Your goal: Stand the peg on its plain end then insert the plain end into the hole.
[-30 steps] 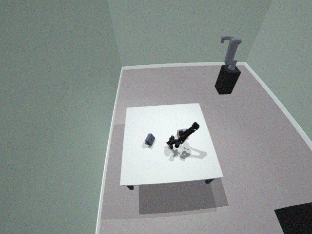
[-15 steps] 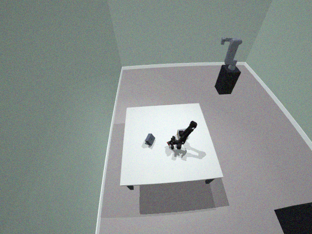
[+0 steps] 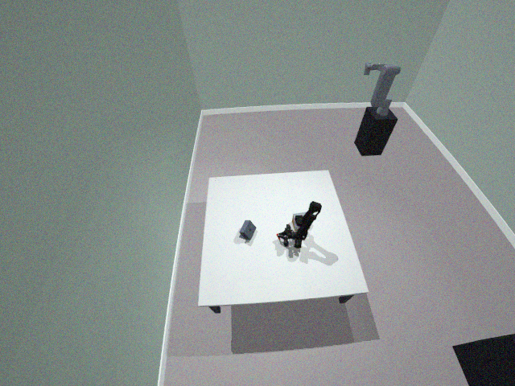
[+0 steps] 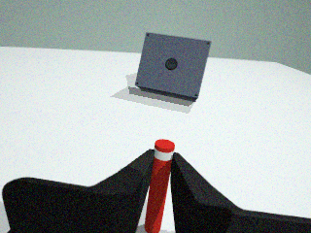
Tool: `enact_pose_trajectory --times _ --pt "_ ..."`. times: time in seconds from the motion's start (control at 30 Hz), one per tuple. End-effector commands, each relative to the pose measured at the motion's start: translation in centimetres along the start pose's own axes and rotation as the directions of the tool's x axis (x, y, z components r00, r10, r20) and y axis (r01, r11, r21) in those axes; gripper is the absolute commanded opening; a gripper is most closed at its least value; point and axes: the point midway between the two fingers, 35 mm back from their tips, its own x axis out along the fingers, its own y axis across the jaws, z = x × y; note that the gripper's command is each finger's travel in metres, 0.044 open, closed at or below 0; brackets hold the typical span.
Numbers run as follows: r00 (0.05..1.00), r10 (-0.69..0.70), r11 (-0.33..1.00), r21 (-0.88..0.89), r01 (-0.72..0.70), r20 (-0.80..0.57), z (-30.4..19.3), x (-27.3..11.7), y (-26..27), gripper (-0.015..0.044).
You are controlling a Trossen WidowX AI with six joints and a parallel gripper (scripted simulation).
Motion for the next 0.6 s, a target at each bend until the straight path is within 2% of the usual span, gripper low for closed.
enact_pose_trajectory --times 0.0,0.33,0.57 --pt "0.999 0.001 1.000 0.004 -0.001 0.034 -0.05 -0.23 0.13 0.0050" --pt "0.993 0.000 1.000 0.004 0.000 0.120 -0.42 -0.81 0.07 0.0050" --pt "0.996 0.001 1.000 0.004 -0.001 0.091 -0.34 -0.95 0.10 0.0050"
